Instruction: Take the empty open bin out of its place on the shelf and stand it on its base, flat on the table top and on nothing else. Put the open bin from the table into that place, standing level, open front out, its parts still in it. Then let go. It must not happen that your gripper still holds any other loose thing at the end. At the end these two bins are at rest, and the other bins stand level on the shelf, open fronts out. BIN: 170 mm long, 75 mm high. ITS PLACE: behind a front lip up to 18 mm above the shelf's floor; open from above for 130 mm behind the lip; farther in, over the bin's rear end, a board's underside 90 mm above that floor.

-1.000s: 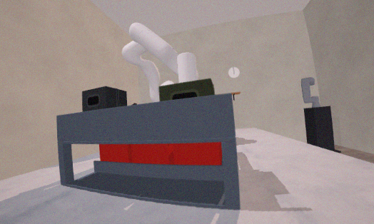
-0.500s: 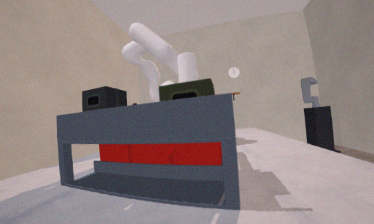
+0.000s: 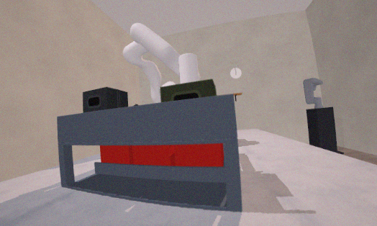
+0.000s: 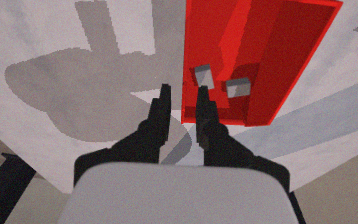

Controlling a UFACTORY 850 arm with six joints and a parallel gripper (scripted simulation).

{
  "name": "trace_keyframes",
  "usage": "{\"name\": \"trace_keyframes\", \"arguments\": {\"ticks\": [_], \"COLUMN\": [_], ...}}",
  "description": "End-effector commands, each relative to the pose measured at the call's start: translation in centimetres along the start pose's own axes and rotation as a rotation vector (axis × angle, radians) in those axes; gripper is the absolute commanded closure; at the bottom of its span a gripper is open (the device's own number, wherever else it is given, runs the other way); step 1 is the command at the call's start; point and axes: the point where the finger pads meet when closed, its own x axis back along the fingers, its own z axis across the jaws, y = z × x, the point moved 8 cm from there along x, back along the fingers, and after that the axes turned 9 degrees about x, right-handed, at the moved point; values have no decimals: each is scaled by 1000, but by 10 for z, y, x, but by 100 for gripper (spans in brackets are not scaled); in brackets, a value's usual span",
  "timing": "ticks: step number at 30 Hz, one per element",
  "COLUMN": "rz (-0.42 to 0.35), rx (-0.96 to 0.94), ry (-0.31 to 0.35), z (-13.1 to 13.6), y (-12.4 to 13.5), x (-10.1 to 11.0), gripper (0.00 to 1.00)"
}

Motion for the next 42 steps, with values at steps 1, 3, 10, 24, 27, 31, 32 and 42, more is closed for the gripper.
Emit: {"name": "trace_keyframes", "arguments": {"ticks": [1, 3, 10, 24, 27, 31, 32, 42], "rz": [1, 1, 1, 1, 1, 1, 1, 1], "rx": [0, 0, 0, 0, 0, 0, 0, 0], "ry": [0, 0, 0, 0, 0, 0, 0, 0], "z": [0, 0, 0, 0, 0, 0, 0, 0], "y": [-1, -1, -1, -1, -1, -1, -1, -1], "x": [-2, -4, -11, -30, -33, -36, -37, -40], "gripper": [74, 74, 74, 74, 74, 74, 74, 74]}}
